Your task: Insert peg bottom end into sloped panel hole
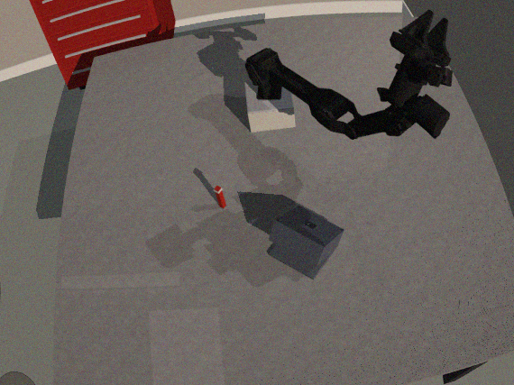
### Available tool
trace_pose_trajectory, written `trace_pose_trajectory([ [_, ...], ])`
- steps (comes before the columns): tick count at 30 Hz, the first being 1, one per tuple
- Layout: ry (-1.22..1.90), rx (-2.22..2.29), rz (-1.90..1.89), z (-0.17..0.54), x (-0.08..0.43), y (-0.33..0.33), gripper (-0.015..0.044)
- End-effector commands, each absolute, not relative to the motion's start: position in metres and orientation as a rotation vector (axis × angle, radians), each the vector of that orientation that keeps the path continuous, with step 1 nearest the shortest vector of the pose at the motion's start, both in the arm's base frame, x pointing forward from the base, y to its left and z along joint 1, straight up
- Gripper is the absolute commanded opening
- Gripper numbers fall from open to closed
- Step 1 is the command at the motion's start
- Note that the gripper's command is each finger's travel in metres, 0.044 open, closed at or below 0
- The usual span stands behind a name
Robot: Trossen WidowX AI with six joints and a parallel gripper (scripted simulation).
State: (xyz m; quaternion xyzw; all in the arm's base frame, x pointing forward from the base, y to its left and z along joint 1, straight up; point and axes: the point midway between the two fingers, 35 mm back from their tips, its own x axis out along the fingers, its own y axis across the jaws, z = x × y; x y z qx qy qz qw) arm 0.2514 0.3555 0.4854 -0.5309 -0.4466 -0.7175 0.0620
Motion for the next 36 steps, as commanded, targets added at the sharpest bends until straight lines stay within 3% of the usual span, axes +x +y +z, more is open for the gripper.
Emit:
trace_pose_trajectory([
  [1,-1.35,-1.603,-2.17,0.486,0.251,0.355,0.0426],
  [18,-1.196,-1.205,-2.232,0.562,0.129,0.304,0.044],
  [36,-0.959,-0.769,-2.201,0.616,0.01,0.195,0.044],
])
